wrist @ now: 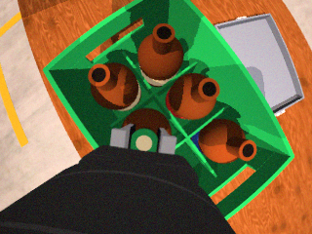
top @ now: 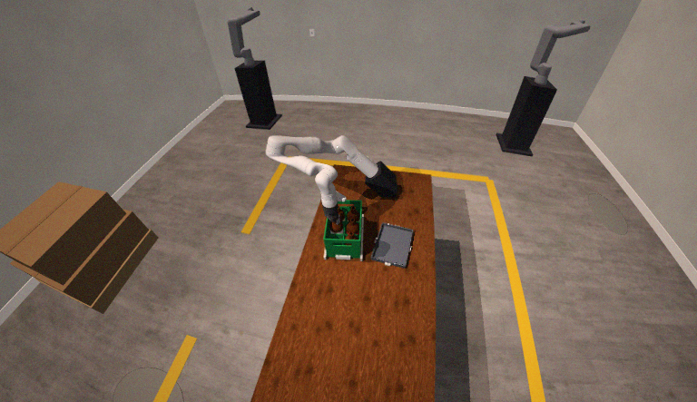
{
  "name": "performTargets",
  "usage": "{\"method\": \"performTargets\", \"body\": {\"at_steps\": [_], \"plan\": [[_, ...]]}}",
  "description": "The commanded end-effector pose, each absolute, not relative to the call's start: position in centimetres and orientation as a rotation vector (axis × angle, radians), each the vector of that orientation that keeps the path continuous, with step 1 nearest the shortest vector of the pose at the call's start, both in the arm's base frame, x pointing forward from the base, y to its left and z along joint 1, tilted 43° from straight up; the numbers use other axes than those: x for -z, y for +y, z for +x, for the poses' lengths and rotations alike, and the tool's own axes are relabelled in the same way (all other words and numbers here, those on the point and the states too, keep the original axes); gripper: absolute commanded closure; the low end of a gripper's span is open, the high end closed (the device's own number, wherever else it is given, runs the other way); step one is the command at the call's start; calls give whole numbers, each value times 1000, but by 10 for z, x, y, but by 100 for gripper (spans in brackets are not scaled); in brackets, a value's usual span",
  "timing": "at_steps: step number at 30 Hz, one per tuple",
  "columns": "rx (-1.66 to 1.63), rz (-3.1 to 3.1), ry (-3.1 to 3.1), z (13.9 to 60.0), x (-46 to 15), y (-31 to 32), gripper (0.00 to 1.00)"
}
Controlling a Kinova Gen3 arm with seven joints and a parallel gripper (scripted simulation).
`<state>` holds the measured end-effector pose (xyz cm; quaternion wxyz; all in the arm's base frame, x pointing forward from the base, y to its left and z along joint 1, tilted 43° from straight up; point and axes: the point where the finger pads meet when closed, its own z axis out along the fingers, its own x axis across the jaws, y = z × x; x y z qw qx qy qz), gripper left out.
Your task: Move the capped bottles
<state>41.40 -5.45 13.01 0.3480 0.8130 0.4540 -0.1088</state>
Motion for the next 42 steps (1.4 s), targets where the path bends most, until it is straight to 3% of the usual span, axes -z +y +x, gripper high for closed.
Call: {"method": "performTargets", "body": {"at_steps": [1, 42], "plan": [[262, 2103, 1179, 417, -140, -45, 100], [264, 2104, 1179, 400, -225, 32, 100]]}}
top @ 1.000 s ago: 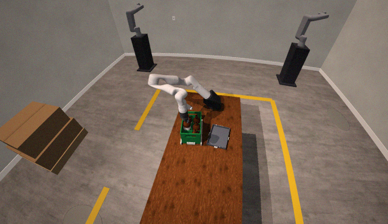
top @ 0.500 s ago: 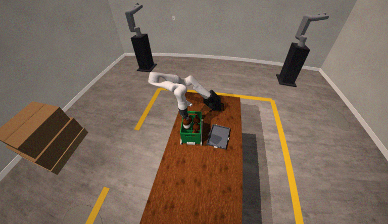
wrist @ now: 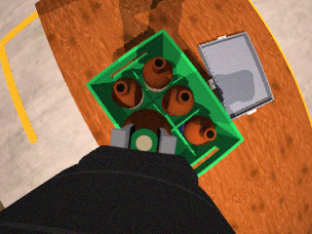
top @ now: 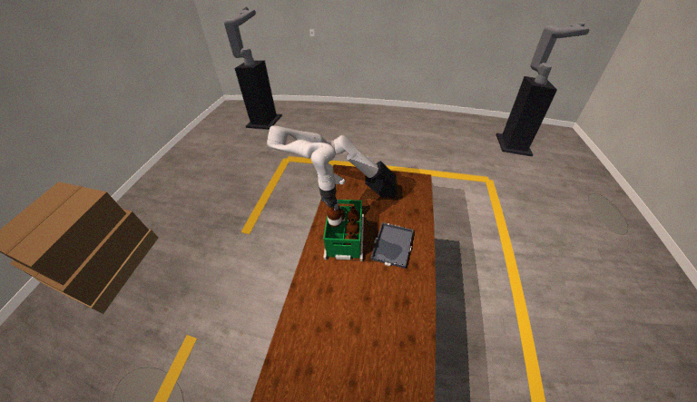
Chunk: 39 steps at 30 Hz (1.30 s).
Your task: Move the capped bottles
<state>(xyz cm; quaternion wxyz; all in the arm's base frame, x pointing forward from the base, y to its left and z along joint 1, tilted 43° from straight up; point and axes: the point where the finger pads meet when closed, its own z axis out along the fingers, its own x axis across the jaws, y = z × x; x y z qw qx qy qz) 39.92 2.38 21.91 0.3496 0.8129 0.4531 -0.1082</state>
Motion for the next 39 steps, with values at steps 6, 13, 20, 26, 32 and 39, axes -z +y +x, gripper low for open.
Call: {"method": "performTargets", "body": {"at_steps": [6, 13, 20, 26, 32, 39], "plan": [[270, 2105, 1177, 398, -230, 36, 100], [266, 2104, 1178, 396, -242, 48, 100], [269, 2105, 1176, 393, -247, 53, 100], [267, 2105, 1177, 380, -240, 62, 100], [264, 2104, 1179, 367, -232, 71, 100], [264, 2110, 1172, 359, -226, 75, 100]]}}
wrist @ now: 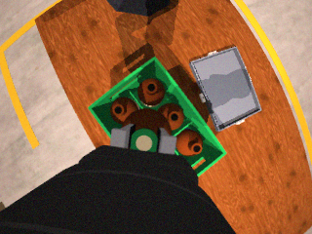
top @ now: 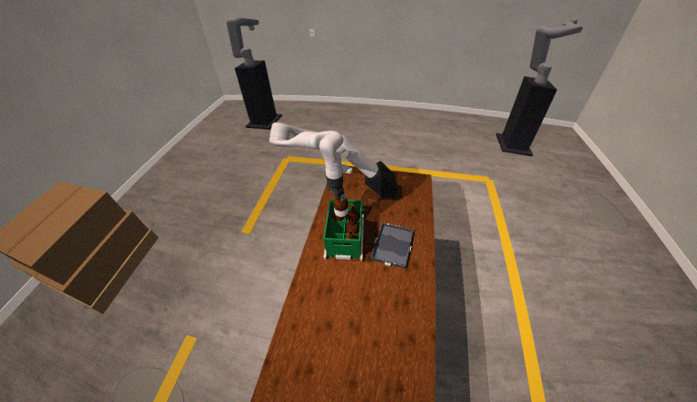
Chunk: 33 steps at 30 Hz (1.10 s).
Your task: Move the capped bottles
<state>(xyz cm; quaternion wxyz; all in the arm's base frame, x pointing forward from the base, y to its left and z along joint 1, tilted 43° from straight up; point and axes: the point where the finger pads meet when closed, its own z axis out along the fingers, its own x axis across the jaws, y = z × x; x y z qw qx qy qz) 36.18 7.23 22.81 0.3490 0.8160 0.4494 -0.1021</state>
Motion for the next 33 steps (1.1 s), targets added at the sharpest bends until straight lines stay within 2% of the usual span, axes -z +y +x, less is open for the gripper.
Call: {"method": "performTargets", "body": {"at_steps": [1, 12, 33], "plan": [[264, 2109, 1173, 358, -225, 77, 100], [263, 2104, 1179, 341, -209, 91, 100], [259, 2109, 1170, 340, -190, 111, 100]]}}
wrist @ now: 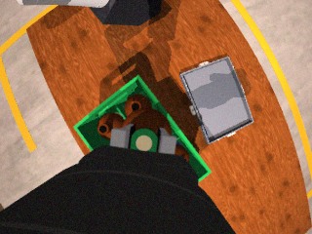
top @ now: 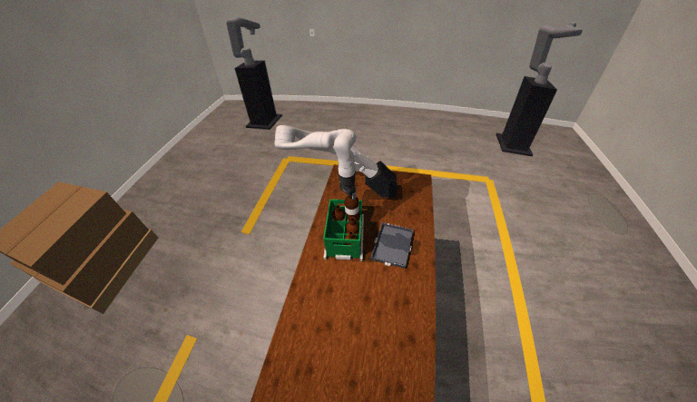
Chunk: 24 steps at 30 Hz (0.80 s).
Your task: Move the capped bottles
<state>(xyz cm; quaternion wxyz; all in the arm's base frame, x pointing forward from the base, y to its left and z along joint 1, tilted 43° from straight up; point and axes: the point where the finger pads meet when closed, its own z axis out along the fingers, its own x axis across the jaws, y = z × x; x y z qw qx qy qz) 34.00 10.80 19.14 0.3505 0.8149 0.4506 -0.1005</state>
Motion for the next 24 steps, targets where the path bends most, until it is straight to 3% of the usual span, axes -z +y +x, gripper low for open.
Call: {"method": "performTargets", "body": {"at_steps": [1, 24], "plan": [[259, 2108, 1171, 340, -189, 112, 100], [261, 2106, 1175, 337, -162, 140, 100]]}}
